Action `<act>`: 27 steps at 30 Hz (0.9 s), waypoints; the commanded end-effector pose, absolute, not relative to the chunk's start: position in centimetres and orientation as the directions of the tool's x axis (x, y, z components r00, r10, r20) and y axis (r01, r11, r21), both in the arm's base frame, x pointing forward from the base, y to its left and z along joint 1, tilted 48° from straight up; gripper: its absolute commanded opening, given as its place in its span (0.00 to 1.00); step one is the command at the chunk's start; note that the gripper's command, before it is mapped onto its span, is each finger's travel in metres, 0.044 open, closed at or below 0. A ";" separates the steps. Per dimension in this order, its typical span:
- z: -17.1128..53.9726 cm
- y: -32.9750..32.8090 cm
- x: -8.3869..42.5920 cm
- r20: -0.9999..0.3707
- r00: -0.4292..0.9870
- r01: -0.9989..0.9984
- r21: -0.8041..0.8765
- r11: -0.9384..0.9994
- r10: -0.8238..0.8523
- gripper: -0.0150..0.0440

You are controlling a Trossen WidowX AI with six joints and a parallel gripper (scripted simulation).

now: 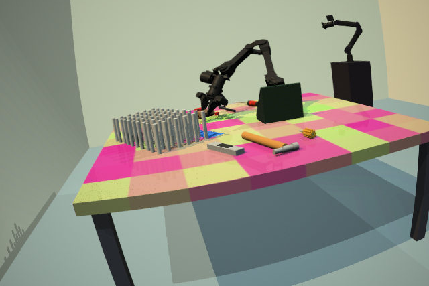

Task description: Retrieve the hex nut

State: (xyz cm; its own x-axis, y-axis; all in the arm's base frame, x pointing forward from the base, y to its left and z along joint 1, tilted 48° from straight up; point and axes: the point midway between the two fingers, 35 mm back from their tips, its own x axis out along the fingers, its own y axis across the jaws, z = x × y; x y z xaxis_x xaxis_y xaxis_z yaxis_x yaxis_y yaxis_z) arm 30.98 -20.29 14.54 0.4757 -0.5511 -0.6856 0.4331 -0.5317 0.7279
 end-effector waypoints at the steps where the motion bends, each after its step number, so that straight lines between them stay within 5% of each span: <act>1: 14.6 -20.2 31.4 -0.681 0.482 0.428 0.732 -0.531 -0.550 0.25; 27: 14.0 -20.0 33.1 -0.680 0.483 0.424 0.733 -0.532 -0.551 0.25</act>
State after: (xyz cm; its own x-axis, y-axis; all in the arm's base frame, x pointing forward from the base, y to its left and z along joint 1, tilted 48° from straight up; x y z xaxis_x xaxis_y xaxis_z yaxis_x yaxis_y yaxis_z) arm 32.72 -20.00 13.85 0.4774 -0.5495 -0.6857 0.4324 -0.5324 0.7277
